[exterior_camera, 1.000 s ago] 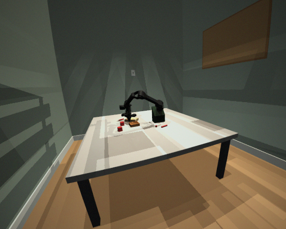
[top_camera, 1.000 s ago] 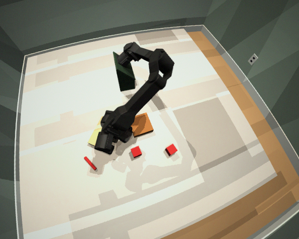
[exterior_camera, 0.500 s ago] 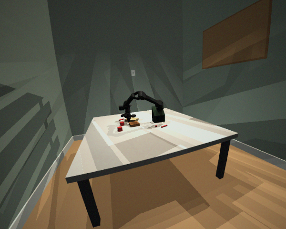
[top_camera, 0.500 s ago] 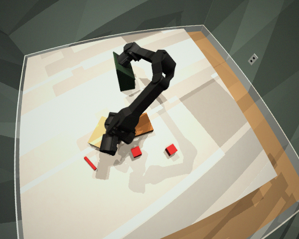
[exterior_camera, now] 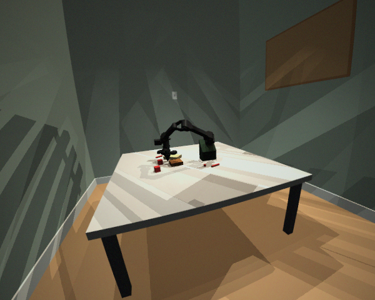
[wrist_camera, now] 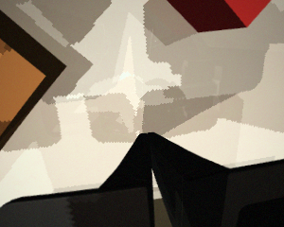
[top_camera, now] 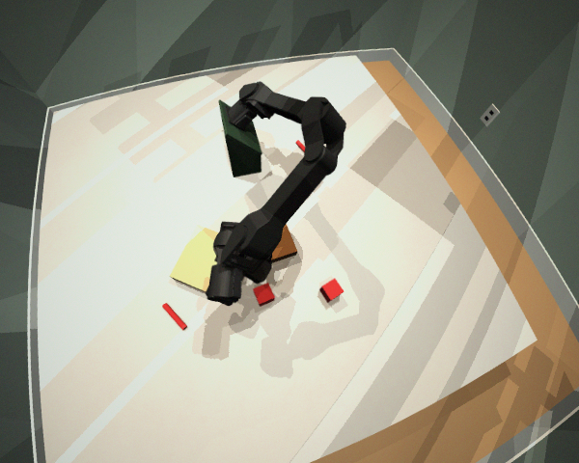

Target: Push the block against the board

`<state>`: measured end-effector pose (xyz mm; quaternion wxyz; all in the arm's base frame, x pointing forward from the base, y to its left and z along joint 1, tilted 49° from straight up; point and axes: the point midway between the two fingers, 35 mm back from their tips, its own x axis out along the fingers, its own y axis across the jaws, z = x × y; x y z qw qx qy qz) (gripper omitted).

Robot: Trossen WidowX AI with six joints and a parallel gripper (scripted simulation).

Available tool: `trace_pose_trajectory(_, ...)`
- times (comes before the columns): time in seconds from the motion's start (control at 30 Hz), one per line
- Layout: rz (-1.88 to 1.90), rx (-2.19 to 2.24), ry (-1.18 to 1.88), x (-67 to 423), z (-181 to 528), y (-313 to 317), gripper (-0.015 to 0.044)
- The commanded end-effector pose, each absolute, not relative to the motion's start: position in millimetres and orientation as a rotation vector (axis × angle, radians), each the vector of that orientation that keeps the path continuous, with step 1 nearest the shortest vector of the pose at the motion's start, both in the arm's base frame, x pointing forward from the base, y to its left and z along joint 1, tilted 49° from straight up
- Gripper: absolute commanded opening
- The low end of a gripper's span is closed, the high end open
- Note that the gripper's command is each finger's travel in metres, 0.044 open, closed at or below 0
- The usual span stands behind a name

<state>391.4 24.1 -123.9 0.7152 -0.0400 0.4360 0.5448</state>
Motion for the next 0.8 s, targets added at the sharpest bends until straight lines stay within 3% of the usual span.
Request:
trace_pose_trajectory(0.0, 1.203, -0.085, 0.961, 395.6, -118.9, 26.3, 0.0)
trace_pose_trajectory(0.17, 1.202, -0.088, 0.963, 390.7, -87.7, -15.7, 0.0)
trace_pose_trajectory(0.37, 1.202, -0.087, 0.963, 390.3, -85.5, -18.1, 0.0)
trace_pose_trajectory(0.77, 1.36, -0.378, 0.746, 387.4, -12.5, 45.2, 0.0)
